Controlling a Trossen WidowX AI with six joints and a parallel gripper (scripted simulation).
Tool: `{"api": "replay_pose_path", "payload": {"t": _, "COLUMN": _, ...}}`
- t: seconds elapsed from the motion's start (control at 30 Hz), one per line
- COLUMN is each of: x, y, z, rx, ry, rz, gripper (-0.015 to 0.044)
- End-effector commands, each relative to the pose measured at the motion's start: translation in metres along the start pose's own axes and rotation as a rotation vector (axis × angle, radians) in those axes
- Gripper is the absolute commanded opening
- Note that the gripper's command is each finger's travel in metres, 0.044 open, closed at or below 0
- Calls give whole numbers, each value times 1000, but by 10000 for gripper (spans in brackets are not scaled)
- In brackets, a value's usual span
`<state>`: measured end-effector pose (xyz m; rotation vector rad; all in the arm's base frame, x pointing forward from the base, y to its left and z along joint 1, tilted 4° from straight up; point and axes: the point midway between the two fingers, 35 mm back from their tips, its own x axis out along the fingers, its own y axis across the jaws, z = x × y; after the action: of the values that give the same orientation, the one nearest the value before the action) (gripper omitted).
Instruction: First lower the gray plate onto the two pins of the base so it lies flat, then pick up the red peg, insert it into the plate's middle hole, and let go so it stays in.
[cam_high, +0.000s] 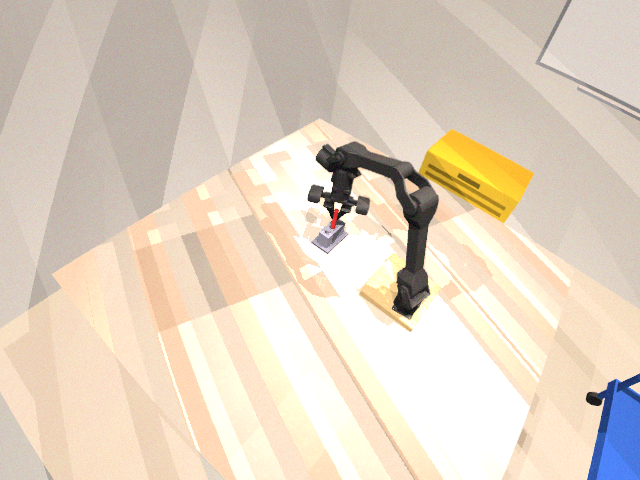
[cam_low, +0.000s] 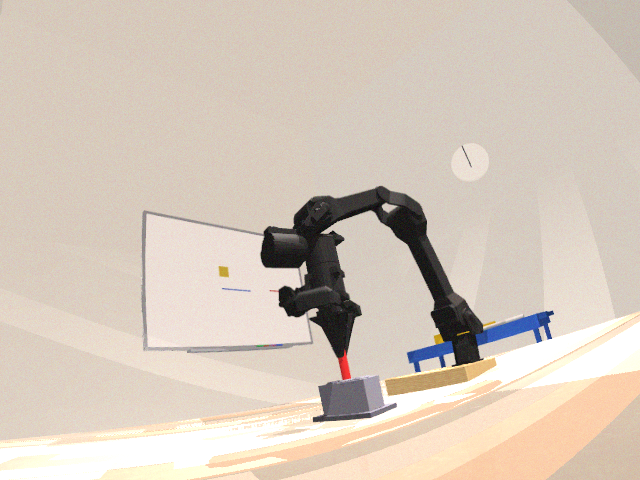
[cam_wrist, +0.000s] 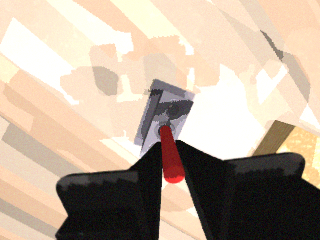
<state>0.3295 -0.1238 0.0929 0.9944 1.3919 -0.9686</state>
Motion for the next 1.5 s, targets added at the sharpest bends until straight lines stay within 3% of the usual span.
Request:
{"api": "replay_pose_path", "payload": {"t": 0.0, "x": 1, "y": 1, "z": 0, "rx": 0, "ry": -1, "rz": 1, "gripper": 0}}
{"api": "replay_pose_path", "payload": {"t": 0.43, "x": 2, "y": 1, "z": 0, "rx": -1, "ry": 1, "rz": -1, "gripper": 0}}
{"api": "replay_pose_path", "payload": {"t": 0.63, "x": 2, "y": 1, "z": 0, "rx": -1, "ry": 1, "rz": -1, "gripper": 150}}
{"api": "replay_pose_path", "payload": {"t": 1.47, "x": -8, "y": 1, "z": -1, "rx": -4, "ry": -5, "rz": 2, "gripper": 150}}
